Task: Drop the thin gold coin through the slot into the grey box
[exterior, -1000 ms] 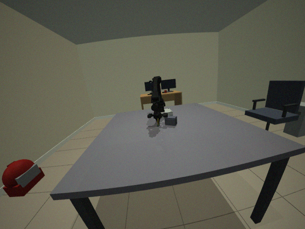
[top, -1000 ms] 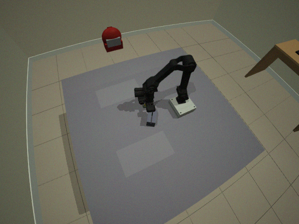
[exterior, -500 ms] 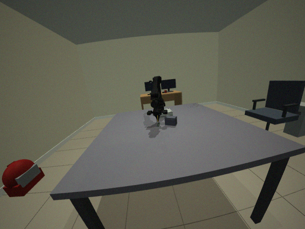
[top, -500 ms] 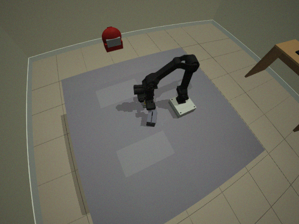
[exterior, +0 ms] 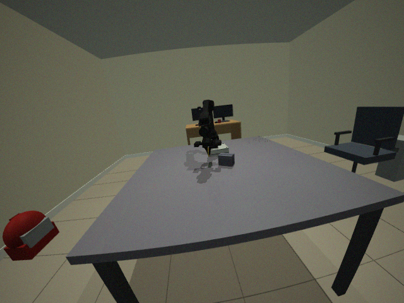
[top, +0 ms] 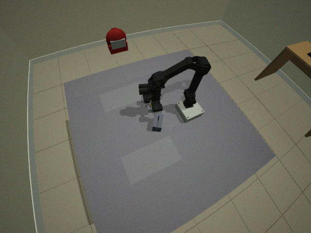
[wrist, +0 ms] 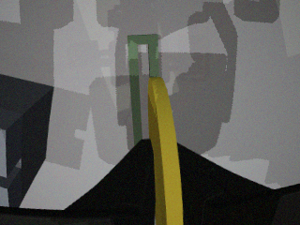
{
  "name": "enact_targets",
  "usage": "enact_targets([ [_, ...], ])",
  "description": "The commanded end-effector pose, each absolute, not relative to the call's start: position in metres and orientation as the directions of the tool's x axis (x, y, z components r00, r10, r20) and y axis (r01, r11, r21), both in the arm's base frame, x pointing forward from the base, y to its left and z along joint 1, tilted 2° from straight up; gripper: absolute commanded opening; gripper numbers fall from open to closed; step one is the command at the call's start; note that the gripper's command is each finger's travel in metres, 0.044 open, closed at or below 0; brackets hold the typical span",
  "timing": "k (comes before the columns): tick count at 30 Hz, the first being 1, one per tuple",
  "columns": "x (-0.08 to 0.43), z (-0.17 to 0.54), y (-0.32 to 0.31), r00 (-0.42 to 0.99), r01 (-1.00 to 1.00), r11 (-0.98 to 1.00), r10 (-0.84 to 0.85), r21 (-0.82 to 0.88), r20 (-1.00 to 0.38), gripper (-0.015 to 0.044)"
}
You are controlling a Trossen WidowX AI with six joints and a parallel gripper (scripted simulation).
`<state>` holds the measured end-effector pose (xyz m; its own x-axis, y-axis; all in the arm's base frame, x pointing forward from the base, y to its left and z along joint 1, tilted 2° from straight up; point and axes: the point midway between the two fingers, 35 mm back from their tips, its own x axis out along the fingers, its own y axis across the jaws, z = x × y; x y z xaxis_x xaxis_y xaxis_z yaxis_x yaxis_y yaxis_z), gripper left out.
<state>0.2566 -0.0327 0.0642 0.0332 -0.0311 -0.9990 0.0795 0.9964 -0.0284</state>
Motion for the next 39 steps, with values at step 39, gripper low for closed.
enact_targets([
  [39,0.256,0.091,-0.024,0.044,-0.796,0.603,-0.031,-0.054,-0.999,0.0000],
])
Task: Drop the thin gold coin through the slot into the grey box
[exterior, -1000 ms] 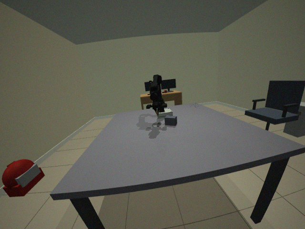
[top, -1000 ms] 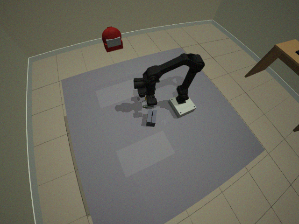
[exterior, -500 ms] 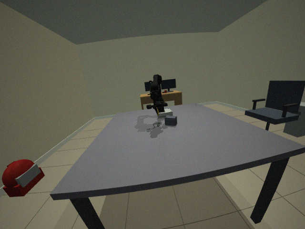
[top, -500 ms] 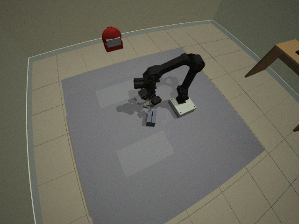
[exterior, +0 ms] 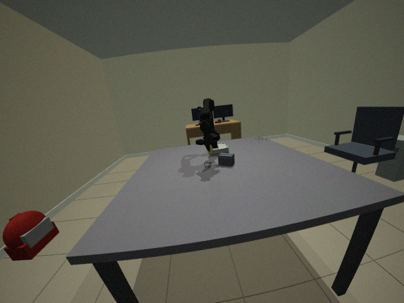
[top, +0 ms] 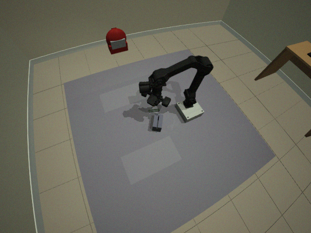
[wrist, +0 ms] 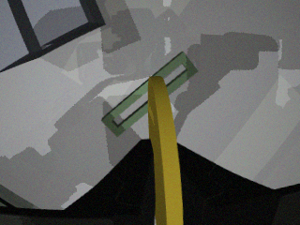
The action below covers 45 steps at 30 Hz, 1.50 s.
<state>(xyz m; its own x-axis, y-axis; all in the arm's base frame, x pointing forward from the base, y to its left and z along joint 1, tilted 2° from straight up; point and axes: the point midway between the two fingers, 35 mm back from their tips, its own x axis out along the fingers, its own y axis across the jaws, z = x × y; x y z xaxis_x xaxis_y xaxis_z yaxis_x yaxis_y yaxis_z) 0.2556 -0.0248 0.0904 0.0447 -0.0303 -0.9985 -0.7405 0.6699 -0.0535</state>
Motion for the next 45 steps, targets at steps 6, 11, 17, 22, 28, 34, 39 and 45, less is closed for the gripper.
enact_targets([
  [6,0.256,0.091,-0.023,0.044,-0.902,0.428,-0.031,-0.053,-0.999,0.0000],
  [11,0.256,0.091,-0.022,0.044,-0.923,0.382,-0.031,-0.052,-0.999,0.0000],
  [17,0.258,0.091,-0.014,0.044,-0.923,0.382,-0.030,-0.052,-0.999,0.0000],
  [22,0.261,0.091,-0.001,0.044,-0.923,0.382,-0.028,-0.052,-0.999,0.0000],
  [28,0.263,0.090,0.014,0.044,-0.923,0.382,-0.026,-0.051,-0.999,0.0000],
  [34,0.265,0.090,0.029,0.044,-0.923,0.382,-0.025,-0.050,-0.999,0.0000],
  [39,0.265,0.090,0.041,0.044,-0.923,0.382,-0.024,-0.050,-0.999,0.0000],
  [45,0.265,0.089,0.057,0.044,-0.923,0.382,-0.022,-0.049,-0.999,0.0000],
])
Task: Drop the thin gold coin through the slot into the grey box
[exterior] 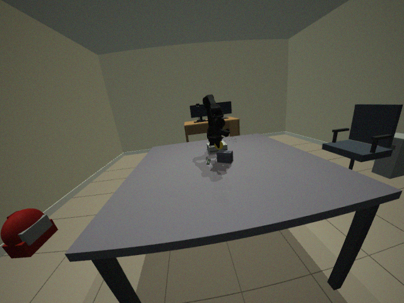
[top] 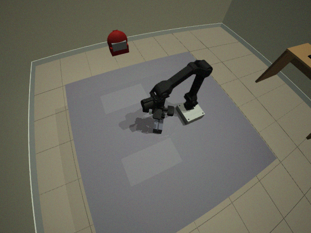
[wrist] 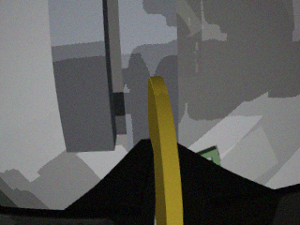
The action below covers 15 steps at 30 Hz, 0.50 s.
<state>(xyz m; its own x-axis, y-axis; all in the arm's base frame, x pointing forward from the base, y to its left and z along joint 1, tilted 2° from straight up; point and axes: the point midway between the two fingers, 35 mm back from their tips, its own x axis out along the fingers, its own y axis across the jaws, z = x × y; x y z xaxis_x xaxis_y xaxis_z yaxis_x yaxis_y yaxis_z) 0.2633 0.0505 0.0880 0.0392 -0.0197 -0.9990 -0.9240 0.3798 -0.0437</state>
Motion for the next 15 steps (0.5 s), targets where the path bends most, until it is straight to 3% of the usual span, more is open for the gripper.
enact_targets([
  [1,0.265,0.089,0.059,0.044,-0.923,0.382,-0.022,-0.049,-0.999,0.0000],
  [15,0.261,0.088,0.088,0.043,-0.923,0.381,-0.019,-0.047,-0.999,0.0005],
])
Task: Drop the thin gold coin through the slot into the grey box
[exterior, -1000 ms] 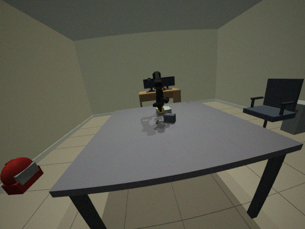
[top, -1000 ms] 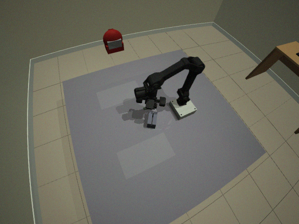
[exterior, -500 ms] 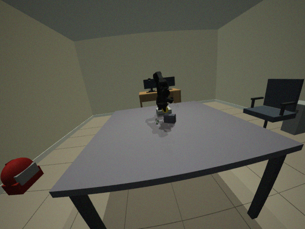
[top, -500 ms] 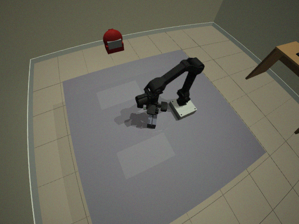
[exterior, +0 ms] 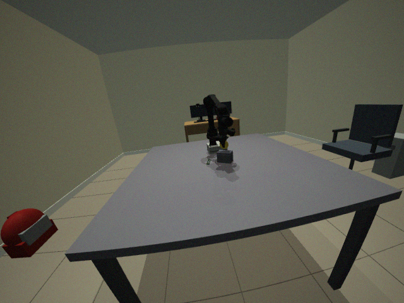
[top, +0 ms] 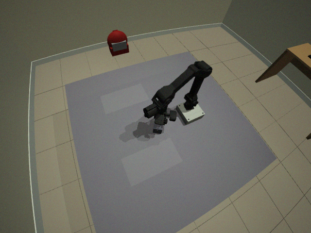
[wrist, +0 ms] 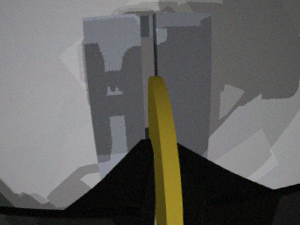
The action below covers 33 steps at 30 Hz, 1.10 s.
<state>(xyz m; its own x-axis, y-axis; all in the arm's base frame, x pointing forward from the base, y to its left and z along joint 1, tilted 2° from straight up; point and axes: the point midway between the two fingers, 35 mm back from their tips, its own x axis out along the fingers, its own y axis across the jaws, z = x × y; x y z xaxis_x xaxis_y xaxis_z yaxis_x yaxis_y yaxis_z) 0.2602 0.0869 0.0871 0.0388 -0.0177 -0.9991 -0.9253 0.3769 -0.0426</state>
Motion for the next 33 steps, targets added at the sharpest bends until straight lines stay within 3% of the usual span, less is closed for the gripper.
enact_targets([
  [1,0.2610,0.0878,0.0873,0.041,-0.924,0.380,-0.018,-0.045,-0.999,0.0000],
  [33,0.2609,0.0885,0.0893,0.035,-0.923,0.383,-0.020,-0.040,-0.999,0.0000],
])
